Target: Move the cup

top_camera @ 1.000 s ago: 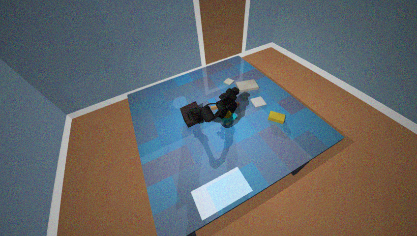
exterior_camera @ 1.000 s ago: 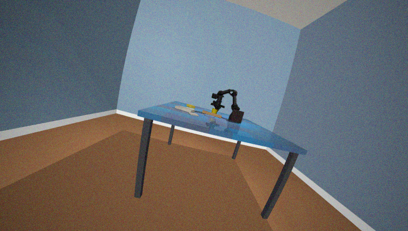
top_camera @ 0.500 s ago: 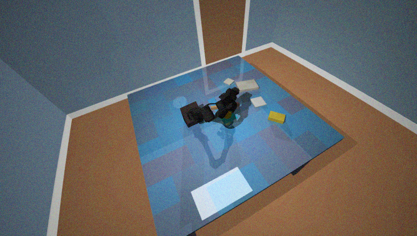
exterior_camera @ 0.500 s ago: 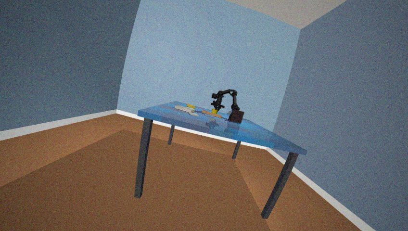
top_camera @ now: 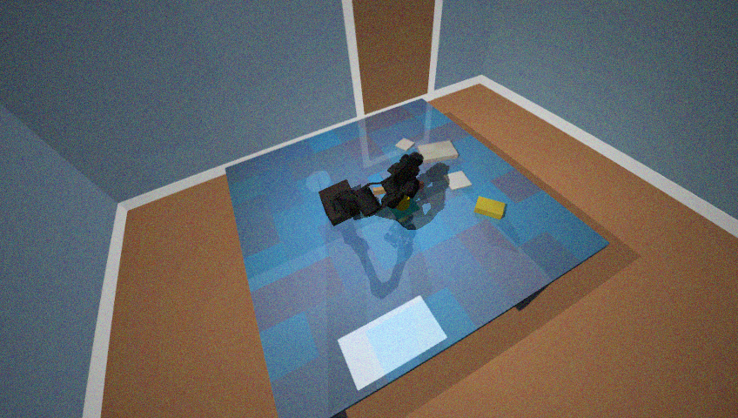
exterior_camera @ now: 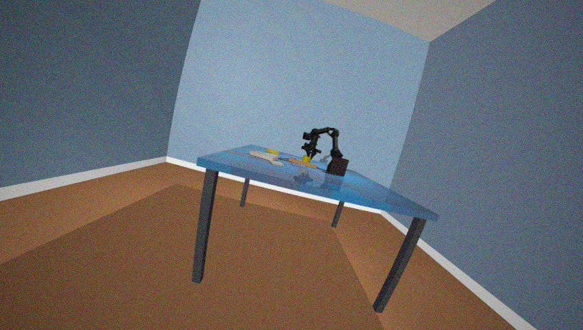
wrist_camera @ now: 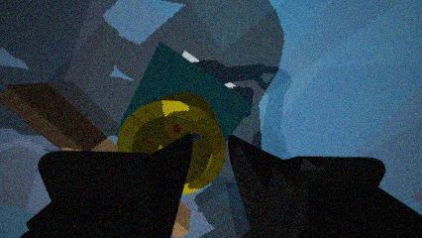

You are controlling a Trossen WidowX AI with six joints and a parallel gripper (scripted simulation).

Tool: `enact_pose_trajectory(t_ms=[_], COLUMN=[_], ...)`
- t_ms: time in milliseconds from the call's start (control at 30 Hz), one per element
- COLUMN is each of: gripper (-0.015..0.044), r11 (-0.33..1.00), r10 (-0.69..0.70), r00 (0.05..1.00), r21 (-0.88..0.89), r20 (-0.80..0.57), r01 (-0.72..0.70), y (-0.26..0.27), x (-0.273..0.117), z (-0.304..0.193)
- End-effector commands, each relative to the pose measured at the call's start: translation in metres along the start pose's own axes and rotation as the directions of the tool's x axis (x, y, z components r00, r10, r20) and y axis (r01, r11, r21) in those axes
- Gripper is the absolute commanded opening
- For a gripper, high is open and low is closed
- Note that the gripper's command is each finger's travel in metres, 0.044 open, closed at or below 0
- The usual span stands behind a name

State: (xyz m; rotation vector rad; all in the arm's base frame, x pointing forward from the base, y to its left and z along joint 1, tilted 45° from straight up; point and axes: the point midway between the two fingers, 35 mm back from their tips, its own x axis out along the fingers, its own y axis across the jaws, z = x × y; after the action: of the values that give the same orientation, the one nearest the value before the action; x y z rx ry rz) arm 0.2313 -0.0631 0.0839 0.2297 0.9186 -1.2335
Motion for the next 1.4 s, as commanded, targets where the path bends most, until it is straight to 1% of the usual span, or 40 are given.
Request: enact_pose_trajectory(t_ms=[0, 1000, 1033, 1367], gripper=[0.0147, 0.0147, 0.0173, 0.0435], r11=[1.000, 1.000, 1.000, 1.000], r10=[0.005, 0.003, 0.000, 0.000], r00=[1.000, 1.000, 1.000, 1.000], r21=[0.003, 0.000, -0.003, -0.003], r20=[-0.003, 0.001, 0.003, 0.003], r01=[-0.005, -0.003, 0.000, 0.000], y=[0.001, 0.000, 0.000, 0.001], x=[-0.006, -0.044, -0.039, -0.042], z=[0.000, 0.000, 0.000, 0.000])
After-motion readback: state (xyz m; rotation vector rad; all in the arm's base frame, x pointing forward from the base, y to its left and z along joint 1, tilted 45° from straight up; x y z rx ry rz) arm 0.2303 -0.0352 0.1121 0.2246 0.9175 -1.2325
